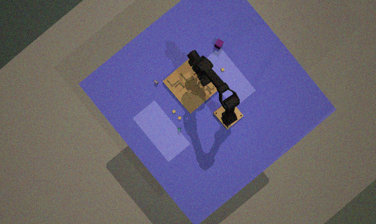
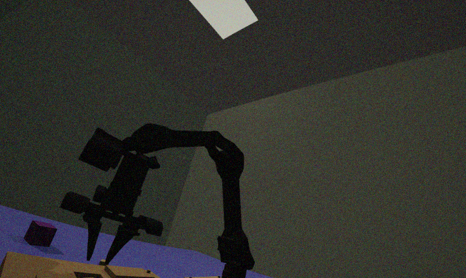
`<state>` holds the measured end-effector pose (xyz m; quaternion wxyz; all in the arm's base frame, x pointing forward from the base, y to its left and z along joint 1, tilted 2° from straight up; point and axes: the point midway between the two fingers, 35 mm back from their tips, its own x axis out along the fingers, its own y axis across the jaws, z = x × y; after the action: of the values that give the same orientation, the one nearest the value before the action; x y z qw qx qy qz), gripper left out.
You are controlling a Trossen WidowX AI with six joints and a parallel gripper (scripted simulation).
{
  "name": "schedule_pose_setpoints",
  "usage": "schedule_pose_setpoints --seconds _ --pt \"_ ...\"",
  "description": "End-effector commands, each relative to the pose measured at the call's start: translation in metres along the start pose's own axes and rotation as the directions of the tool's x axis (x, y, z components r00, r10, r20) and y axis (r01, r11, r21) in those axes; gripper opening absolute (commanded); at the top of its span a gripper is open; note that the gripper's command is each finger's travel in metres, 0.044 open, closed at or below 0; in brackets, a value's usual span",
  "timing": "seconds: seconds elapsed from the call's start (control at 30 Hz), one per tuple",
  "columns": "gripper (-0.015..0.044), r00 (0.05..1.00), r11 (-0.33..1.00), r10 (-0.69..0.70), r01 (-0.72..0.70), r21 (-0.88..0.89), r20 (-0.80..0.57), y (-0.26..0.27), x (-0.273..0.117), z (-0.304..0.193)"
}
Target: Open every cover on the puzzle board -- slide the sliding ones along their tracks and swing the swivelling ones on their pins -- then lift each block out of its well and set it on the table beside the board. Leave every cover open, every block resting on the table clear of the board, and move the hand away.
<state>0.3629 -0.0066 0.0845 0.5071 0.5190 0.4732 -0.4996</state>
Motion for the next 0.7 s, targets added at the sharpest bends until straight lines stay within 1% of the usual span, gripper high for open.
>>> schedule_pose_setpoints --seconds 0.0,0.67 --pt "0.0144 1.0 0.998 0.0 0.0 0.068 0.003 0.0001 0.0006 0.0006" --pt "0.0144 1.0 0.934 0.0 -0.001 0.356 0.003 0.0 0.0017 0.0006"
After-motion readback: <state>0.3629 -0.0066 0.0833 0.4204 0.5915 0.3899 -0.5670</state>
